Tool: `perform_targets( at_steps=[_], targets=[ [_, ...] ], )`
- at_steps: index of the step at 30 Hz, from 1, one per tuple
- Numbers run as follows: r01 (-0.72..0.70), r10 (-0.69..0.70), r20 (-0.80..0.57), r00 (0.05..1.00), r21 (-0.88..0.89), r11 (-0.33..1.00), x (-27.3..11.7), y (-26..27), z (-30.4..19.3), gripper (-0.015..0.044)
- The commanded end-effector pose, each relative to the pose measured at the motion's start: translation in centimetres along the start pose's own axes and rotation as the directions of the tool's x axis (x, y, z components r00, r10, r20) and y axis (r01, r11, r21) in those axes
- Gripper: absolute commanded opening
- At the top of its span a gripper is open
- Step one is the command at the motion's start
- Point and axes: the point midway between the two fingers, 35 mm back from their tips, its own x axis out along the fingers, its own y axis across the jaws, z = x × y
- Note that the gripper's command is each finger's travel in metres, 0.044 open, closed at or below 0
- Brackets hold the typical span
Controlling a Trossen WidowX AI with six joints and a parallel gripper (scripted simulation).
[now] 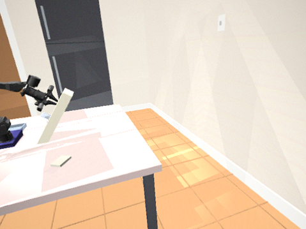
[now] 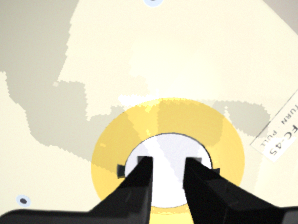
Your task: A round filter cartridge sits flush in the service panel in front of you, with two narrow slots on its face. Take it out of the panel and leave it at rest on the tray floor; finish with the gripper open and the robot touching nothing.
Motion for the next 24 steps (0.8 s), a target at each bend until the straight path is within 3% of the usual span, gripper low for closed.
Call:
perform_targets(
  at_steps=[1,11,24],
  targets=[
    [0.000,0.000,0.003,1.000,0.002,1.000,-1.7,-0.2,0.0,0.0000],
    [-0.002,0.002,0.003,1.000,0.004,1.000,-7.0,-0.1,0.0,0.0000],
    [-0.002,0.002,0.003,1.000,0.004,1.000,-7.1,0.0,0.1,0.0000]
  ],
)
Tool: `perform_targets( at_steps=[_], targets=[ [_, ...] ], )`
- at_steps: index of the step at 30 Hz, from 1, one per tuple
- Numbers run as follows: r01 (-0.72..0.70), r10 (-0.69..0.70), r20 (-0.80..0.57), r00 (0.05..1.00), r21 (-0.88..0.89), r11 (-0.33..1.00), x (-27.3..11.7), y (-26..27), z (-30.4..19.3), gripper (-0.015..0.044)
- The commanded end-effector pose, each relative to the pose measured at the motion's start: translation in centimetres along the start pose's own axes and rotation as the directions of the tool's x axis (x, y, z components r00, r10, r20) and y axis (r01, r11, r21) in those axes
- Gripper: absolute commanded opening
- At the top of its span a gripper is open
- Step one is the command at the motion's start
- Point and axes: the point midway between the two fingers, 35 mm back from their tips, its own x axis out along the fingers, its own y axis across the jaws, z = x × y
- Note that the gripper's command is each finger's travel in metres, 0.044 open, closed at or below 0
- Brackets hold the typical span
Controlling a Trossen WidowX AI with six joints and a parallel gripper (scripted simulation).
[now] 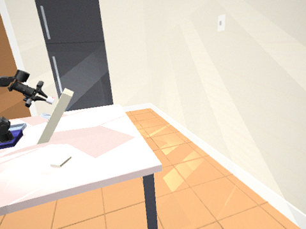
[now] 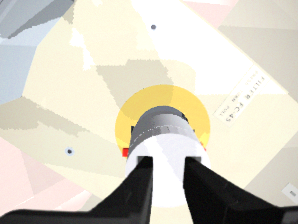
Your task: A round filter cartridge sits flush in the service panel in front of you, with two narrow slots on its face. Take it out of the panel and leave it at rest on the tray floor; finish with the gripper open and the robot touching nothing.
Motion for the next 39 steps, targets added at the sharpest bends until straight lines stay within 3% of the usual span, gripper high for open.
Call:
perform_targets(
  at_steps=[1,23,27,39],
  targets=[
    [0.011,-0.011,-0.012,1.000,0.009,1.000,-0.4,0.0,-0.2,0.0000],
    [0.009,-0.009,-0.010,1.000,0.009,1.000,0.7,5.9,4.0,0.0000],
    [-0.007,0.007,0.004,1.000,-0.002,1.000,0.8,5.4,3.7,0.0092],
    [0.007,-0.007,-0.008,1.000,0.007,1.000,0.7,5.9,4.0,0.0092]
  ],
)
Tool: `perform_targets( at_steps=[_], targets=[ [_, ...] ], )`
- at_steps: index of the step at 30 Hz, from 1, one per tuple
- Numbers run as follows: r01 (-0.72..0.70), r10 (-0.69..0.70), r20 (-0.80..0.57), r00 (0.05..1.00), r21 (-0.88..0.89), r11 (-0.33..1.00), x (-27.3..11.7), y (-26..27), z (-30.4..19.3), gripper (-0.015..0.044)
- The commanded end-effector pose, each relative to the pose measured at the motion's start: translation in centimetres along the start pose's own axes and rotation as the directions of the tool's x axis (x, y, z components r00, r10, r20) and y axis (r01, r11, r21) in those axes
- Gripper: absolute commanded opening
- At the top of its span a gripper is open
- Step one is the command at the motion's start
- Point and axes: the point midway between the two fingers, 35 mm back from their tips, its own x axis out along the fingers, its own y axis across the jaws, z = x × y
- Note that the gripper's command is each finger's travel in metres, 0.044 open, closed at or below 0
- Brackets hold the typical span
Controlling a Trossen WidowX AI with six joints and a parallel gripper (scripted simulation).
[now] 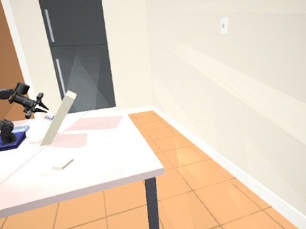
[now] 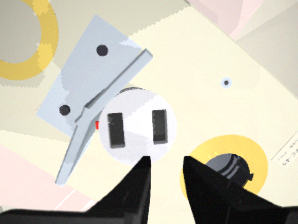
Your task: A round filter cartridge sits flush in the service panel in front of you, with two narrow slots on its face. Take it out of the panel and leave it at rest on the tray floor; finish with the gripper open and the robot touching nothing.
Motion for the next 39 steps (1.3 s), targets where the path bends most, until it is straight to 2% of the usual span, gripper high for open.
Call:
perform_targets(
  at_steps=[1,7,11,22,25,26,29,32,36,39],
  targets=[
    [0.010,-0.010,-0.011,1.000,0.008,1.000,-0.2,-0.2,-0.3,0.0092],
    [0.014,-0.014,-0.014,1.000,0.010,1.000,-1.1,-5.3,-3.8,0.0092],
    [0.014,-0.014,-0.014,1.000,0.010,1.000,-1.1,-5.9,-4.2,0.0092],
    [0.028,-0.028,-0.027,0.999,0.015,0.999,-6.0,-10.7,-7.7,0.0380],
    [0.007,-0.005,-0.010,1.000,0.153,0.988,-5.6,-10.1,-7.2,0.0305],
    [-0.011,0.011,0.002,1.000,0.245,0.970,-5.3,-9.7,-6.9,0.0305],
    [-0.069,0.058,0.037,0.998,0.504,0.861,-4.5,-8.5,-5.9,0.0305],
    [-0.125,0.105,0.072,0.992,0.721,0.682,-3.8,-7.2,-4.9,0.0305],
    [-0.172,0.169,0.117,0.979,0.918,0.357,-3.1,-5.5,-3.6,0.0305],
    [-0.171,0.217,0.151,0.965,0.982,0.078,-2.6,-4.2,-2.6,0.0305]
  ],
)
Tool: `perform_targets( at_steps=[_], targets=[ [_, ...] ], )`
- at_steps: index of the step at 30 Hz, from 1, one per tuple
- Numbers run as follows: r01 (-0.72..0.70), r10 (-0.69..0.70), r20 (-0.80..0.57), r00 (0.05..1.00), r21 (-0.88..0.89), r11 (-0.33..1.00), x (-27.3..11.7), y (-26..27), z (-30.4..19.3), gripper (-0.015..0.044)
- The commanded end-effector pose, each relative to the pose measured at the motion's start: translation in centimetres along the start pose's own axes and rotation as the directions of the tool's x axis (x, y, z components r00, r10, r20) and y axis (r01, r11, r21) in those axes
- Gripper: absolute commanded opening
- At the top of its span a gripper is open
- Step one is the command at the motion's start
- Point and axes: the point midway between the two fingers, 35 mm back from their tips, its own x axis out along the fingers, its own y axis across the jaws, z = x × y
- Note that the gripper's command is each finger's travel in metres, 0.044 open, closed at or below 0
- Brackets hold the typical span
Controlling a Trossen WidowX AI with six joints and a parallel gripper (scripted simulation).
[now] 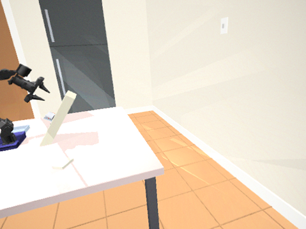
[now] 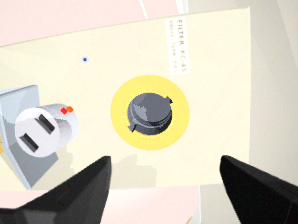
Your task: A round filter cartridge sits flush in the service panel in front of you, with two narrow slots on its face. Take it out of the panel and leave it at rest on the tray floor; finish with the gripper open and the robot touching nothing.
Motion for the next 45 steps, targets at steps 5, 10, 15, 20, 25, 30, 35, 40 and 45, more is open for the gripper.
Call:
perform_targets(
  at_steps=[5,10,15,20,25,30,35,40,45],
  targets=[
    [-0.101,0.241,-0.031,0.970,0.852,0.514,2.9,6.1,-0.5,0.0305],
    [-0.048,0.294,-0.039,0.955,0.958,0.284,3.3,7.6,-0.7,0.0305],
    [-0.003,0.314,-0.043,0.949,0.990,0.143,3.4,8.2,-0.7,0.0305],
    [-0.003,0.314,-0.043,0.949,0.990,0.143,3.4,8.2,-0.7,0.0305],
    [-0.003,0.314,-0.043,0.949,0.990,0.143,3.4,8.2,-0.7,0.0305],
    [-0.003,0.313,-0.043,0.949,0.990,0.143,3.8,8.3,-0.7,0.0305],
    [-0.003,0.313,-0.043,0.949,0.990,0.143,4.6,8.5,-0.8,0.0305],
    [-0.003,0.313,-0.043,0.949,0.990,0.143,5.4,8.7,-0.8,0.0305],
    [-0.003,0.312,-0.043,0.949,0.990,0.143,6.1,8.9,-0.8,0.0305]
  ],
)
